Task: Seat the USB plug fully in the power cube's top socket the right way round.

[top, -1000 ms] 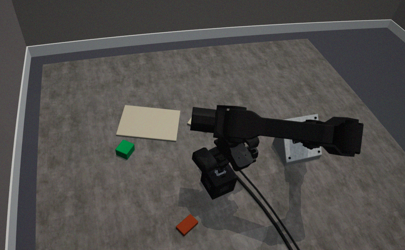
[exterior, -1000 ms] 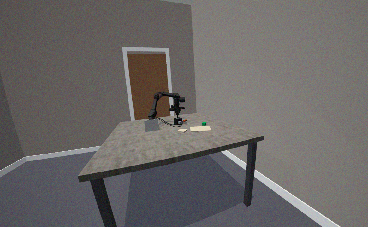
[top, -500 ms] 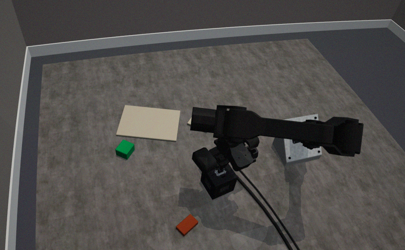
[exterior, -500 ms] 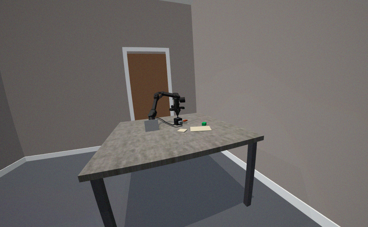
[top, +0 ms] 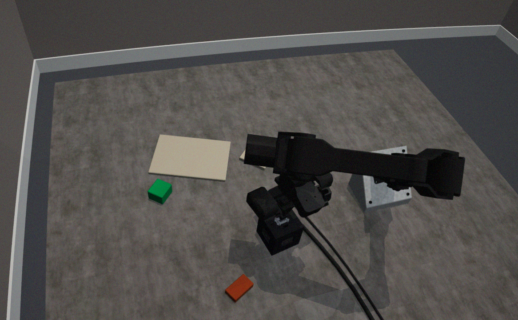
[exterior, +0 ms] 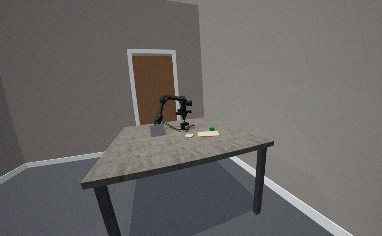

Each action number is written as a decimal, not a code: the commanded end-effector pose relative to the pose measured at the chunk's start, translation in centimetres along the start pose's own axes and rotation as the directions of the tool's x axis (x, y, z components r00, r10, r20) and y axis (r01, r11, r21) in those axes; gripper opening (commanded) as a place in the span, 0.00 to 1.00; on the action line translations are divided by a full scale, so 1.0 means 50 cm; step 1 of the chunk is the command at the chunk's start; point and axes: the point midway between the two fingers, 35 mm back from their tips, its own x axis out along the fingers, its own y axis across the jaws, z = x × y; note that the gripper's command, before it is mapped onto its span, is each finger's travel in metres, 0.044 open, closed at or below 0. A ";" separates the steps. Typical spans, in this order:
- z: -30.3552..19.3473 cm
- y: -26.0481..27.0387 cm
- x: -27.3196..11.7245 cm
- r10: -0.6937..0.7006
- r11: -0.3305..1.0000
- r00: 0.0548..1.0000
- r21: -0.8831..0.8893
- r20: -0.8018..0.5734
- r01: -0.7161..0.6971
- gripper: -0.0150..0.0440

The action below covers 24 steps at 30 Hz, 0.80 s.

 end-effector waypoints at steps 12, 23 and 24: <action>-0.001 -0.003 -0.023 -0.002 1.000 1.000 -0.008 -0.005 0.002 0.25; -0.001 -0.003 -0.038 -0.002 1.000 1.000 -0.008 -0.006 0.002 0.25; -0.001 -0.003 -0.039 -0.002 1.000 1.000 -0.008 -0.006 0.002 0.25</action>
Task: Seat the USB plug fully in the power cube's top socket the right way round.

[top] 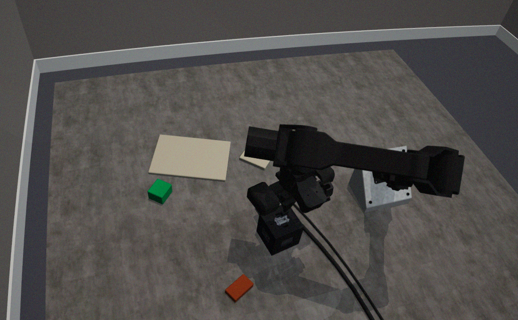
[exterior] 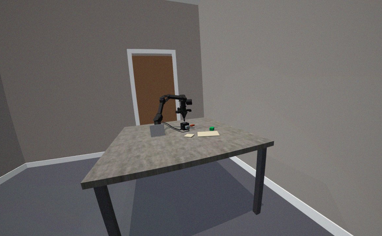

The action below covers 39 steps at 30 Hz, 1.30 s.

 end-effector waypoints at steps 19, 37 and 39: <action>0.000 0.000 -0.012 0.000 0.986 1.000 0.164 -0.001 0.001 0.25; 0.000 0.000 -0.012 0.000 0.801 1.000 0.598 0.000 0.001 0.25; 0.000 0.000 -0.012 0.000 0.769 1.000 0.639 0.000 0.001 0.25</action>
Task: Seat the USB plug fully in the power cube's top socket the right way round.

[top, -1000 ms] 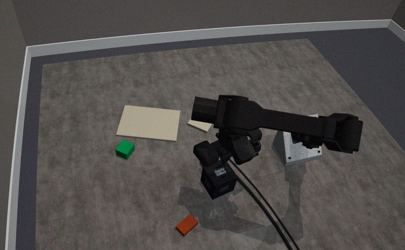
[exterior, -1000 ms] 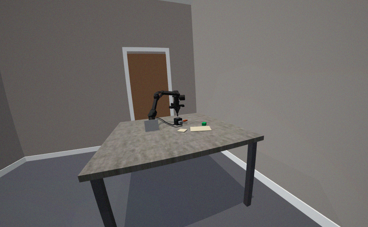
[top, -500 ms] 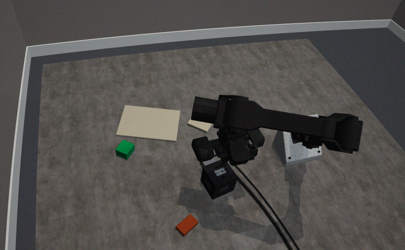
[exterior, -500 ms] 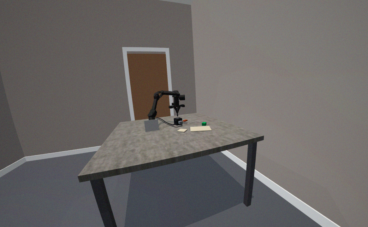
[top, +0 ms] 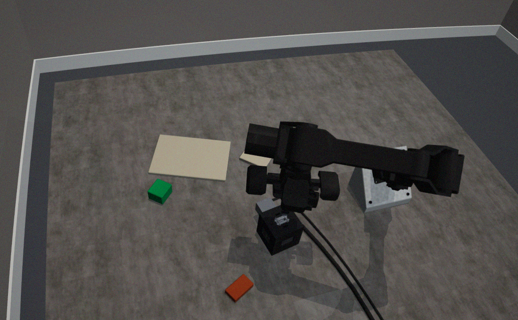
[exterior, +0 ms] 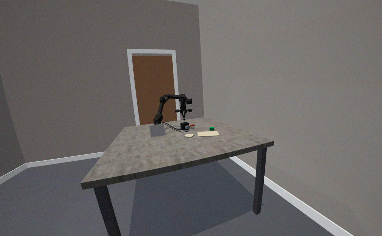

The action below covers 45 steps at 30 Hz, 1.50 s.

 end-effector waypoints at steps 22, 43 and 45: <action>-0.001 0.000 0.001 -0.001 0.795 1.000 0.606 -0.001 0.001 0.25; 0.000 0.000 0.000 -0.001 0.362 1.000 0.932 -0.001 0.001 0.25; 0.000 0.000 0.000 -0.001 0.312 1.000 0.950 -0.001 0.001 0.25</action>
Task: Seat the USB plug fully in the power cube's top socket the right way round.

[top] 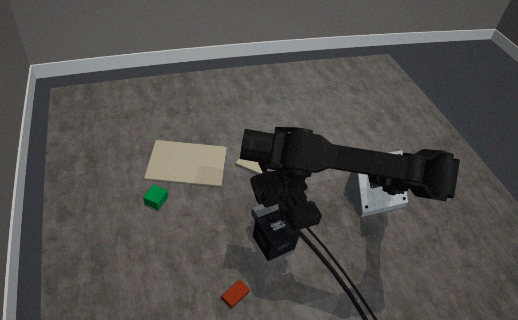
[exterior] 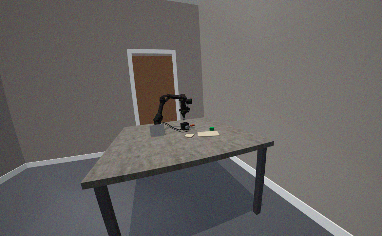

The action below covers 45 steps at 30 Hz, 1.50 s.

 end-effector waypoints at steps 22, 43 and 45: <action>0.000 0.000 0.000 -0.001 0.795 1.000 0.606 0.000 0.001 0.25; 0.000 0.000 0.000 -0.001 0.361 1.000 0.932 0.000 0.000 0.25; 0.000 0.000 0.000 -0.001 0.312 1.000 0.950 0.000 0.000 0.25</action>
